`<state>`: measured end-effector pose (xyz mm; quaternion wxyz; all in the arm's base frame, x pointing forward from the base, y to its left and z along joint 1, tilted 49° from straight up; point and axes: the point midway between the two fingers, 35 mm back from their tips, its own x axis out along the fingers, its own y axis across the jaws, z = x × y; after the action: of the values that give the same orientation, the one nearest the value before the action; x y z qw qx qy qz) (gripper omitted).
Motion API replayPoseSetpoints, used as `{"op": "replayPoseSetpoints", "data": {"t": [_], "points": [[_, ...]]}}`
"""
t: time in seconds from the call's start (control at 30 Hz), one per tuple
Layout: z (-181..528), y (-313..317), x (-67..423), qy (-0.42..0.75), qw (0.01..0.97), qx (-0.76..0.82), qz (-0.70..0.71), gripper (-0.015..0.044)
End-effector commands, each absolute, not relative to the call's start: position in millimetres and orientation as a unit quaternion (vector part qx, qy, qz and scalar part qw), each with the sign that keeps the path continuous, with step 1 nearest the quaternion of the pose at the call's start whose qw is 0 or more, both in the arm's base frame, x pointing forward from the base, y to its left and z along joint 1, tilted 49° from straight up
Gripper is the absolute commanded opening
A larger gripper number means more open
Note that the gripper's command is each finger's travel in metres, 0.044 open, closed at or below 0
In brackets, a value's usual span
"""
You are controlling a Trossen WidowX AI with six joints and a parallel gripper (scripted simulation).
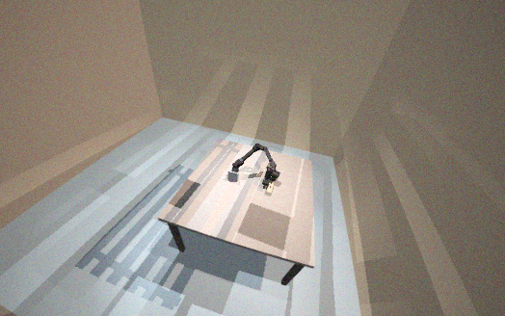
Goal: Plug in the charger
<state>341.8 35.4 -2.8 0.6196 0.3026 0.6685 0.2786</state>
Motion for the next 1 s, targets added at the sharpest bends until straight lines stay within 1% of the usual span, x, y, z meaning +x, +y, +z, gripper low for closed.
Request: {"op": "replayPoseSetpoints", "data": {"t": [0.0,0.97], "points": [[-1.9,35.6,342.9,0.668,0.619,0.306,0.277,0.0000],[-1.8,35.0,351.6,0.668,0.619,0.306,0.277,0.0000]]}}
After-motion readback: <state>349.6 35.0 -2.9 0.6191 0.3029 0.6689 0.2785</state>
